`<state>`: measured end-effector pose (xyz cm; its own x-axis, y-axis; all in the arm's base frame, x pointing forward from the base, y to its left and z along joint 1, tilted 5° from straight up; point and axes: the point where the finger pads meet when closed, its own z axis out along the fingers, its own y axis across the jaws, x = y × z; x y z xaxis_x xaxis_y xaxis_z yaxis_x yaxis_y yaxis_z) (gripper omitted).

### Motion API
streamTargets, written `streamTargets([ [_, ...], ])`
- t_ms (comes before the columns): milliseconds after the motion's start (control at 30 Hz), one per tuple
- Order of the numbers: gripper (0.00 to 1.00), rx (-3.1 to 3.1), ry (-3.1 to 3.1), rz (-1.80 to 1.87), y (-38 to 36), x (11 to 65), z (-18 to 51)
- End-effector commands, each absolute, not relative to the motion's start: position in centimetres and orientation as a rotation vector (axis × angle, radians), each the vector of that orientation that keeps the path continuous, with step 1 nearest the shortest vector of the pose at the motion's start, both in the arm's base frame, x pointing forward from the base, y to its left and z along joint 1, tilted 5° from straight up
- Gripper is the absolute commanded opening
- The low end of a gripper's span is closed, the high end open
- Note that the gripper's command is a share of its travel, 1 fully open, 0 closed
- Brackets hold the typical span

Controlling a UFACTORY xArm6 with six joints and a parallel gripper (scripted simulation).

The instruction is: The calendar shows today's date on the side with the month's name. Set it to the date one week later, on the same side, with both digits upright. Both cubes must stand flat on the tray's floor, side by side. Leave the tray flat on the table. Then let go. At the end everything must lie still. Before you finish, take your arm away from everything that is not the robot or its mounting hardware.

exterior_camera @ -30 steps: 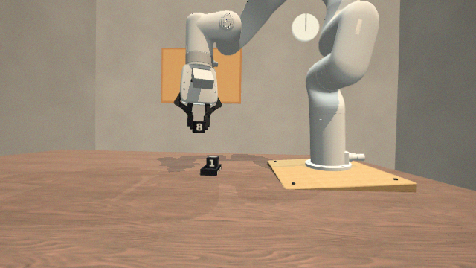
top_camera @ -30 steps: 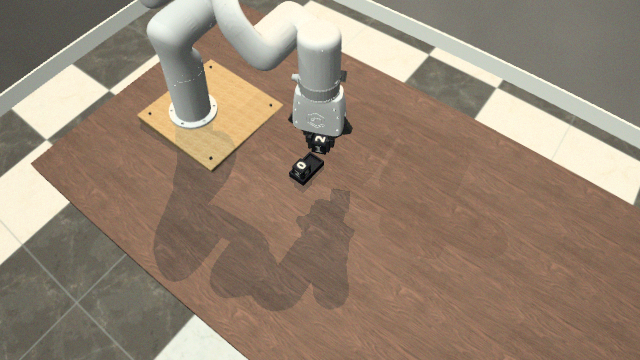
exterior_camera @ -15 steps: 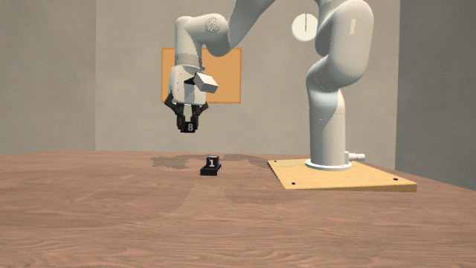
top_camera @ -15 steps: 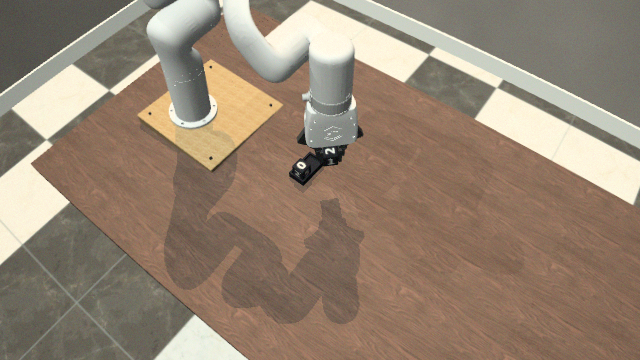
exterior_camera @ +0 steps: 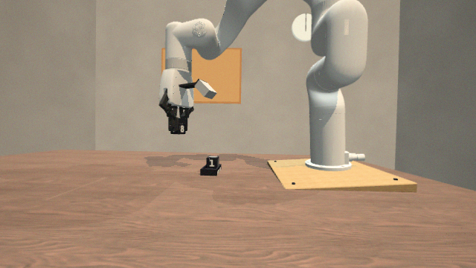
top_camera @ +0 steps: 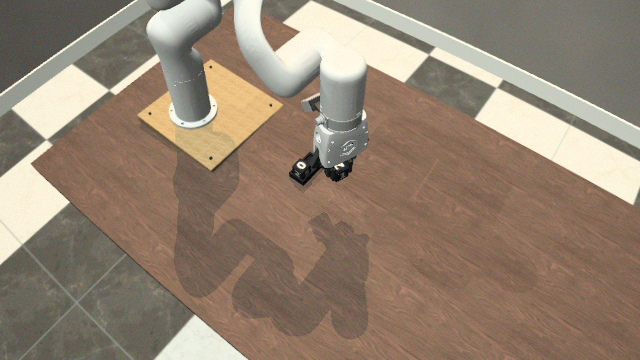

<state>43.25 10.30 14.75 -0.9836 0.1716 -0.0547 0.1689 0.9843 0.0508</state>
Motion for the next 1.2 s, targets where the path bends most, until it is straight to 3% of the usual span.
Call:
streamTargets([
  [0,0.29,0.009,3.084,0.086,10.0,44.8,14.7],
  [367,0.29,-0.305,3.064,0.076,9.4,46.7,14.3],
  [1167,0.29,-0.314,3.063,0.077,9.4,46.8,13.0],
])
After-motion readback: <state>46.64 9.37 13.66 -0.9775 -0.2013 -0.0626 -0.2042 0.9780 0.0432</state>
